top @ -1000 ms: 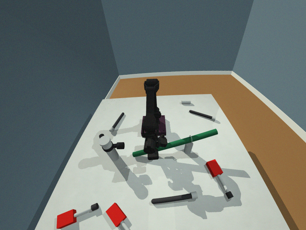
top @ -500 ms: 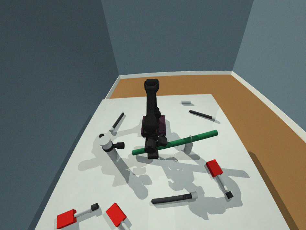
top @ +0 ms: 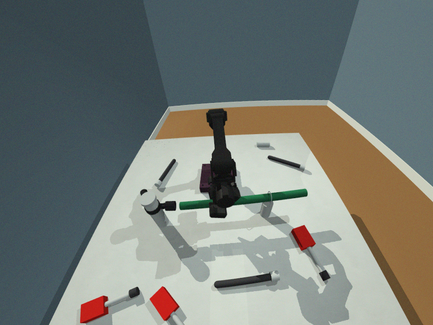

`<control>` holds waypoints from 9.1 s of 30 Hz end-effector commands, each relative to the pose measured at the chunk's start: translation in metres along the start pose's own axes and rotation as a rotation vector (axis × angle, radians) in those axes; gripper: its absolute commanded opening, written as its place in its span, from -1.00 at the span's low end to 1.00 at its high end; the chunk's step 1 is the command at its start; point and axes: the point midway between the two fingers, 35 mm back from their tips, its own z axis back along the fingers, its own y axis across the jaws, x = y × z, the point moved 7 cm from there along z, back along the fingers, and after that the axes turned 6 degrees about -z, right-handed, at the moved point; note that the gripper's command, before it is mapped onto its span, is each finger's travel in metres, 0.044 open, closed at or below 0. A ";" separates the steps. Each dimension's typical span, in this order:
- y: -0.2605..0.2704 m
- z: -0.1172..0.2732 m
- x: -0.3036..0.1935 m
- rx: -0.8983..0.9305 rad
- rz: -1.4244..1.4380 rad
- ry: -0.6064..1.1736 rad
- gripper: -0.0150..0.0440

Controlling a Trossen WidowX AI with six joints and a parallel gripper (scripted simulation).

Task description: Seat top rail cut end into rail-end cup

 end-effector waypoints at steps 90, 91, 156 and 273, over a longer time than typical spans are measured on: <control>-0.005 0.000 -0.023 0.011 0.008 -0.017 -0.49; -0.005 0.000 -0.023 0.011 0.008 -0.017 -0.49; -0.004 -0.001 -0.026 0.018 0.008 -0.019 -0.49; -0.003 0.087 -0.032 0.032 0.026 -0.035 1.00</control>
